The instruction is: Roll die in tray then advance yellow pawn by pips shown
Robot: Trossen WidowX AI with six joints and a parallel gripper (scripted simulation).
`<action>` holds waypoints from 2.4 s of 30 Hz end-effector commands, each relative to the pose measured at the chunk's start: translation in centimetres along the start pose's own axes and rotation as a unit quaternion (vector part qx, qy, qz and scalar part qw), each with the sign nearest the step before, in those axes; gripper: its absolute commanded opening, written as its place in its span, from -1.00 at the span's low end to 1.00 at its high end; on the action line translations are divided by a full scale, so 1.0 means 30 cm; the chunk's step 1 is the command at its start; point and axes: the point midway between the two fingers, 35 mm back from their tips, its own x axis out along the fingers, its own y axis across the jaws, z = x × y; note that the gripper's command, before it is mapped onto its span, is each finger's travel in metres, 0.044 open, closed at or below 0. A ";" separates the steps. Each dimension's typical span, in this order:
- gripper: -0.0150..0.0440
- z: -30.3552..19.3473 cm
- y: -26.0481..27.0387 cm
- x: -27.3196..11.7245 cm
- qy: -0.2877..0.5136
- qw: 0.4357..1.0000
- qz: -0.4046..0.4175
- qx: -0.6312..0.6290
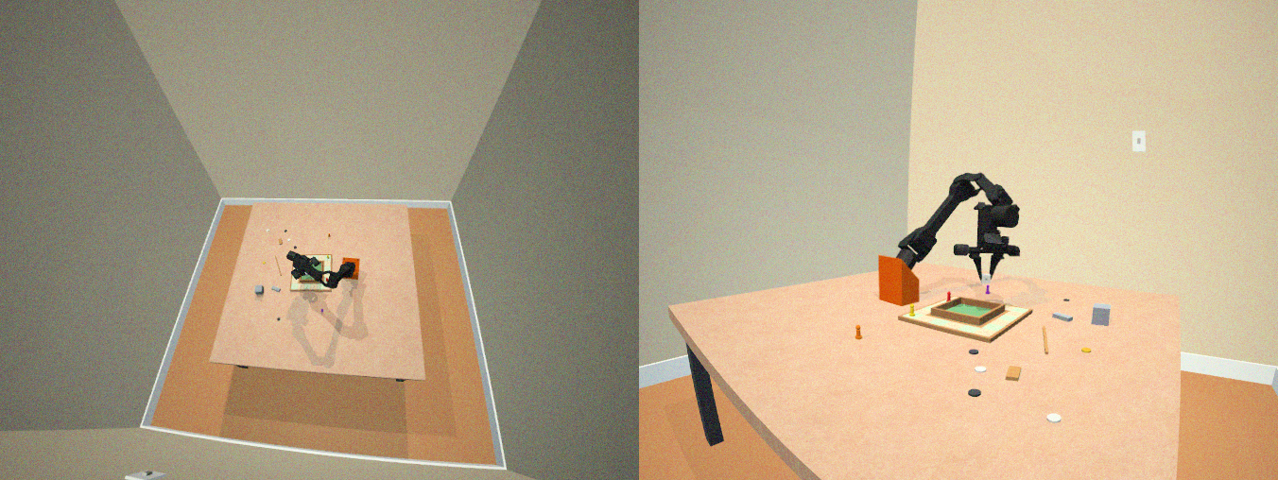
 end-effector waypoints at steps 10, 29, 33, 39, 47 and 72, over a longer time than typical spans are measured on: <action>-0.49 0.080 -0.111 0.034 0.004 0.974 -0.001 0.227; -0.49 0.108 -0.187 0.074 -0.045 0.934 -0.054 0.350; -0.49 0.105 -0.197 0.085 -0.099 0.928 -0.093 0.348; -0.49 0.103 -0.209 0.099 -0.186 0.911 -0.134 0.342; -0.49 0.104 -0.211 0.104 -0.310 0.879 -0.153 0.329; -0.49 0.058 -0.119 -0.048 -0.379 0.857 -0.144 0.319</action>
